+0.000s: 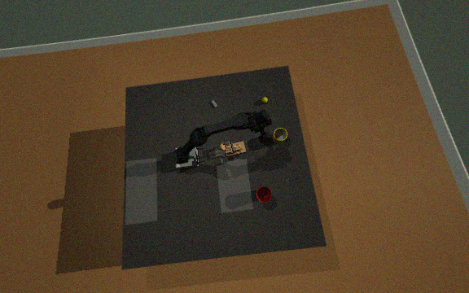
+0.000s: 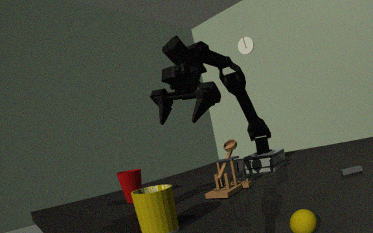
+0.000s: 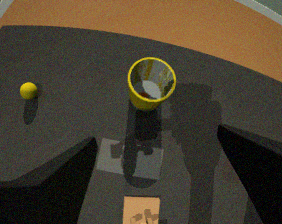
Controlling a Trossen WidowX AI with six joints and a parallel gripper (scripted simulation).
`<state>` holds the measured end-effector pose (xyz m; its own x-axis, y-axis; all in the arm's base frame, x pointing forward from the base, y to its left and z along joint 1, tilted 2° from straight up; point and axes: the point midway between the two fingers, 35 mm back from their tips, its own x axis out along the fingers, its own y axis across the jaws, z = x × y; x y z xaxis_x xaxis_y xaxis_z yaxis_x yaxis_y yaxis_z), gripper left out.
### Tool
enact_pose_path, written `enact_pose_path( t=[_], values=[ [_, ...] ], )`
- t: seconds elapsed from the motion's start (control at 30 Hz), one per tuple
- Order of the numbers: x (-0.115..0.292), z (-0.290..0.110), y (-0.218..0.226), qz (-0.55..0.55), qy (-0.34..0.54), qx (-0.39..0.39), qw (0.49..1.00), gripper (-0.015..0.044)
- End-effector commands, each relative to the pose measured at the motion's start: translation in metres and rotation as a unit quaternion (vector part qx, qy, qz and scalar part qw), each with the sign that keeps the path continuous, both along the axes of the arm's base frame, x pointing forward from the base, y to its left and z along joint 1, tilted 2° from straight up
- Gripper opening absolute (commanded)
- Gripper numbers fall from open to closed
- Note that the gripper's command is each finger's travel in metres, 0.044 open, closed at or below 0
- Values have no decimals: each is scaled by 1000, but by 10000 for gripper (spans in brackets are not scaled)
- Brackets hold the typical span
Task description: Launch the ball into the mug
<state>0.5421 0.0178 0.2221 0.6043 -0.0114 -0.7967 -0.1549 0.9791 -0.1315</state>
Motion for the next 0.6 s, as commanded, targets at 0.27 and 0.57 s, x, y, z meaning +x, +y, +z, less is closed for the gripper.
enact_pose_path(
  t=[0.27,0.57],
  values=[
    [23,35,-31,-31,-69,51,996,440],
    [23,35,-31,-31,-69,51,996,440]
  ],
)
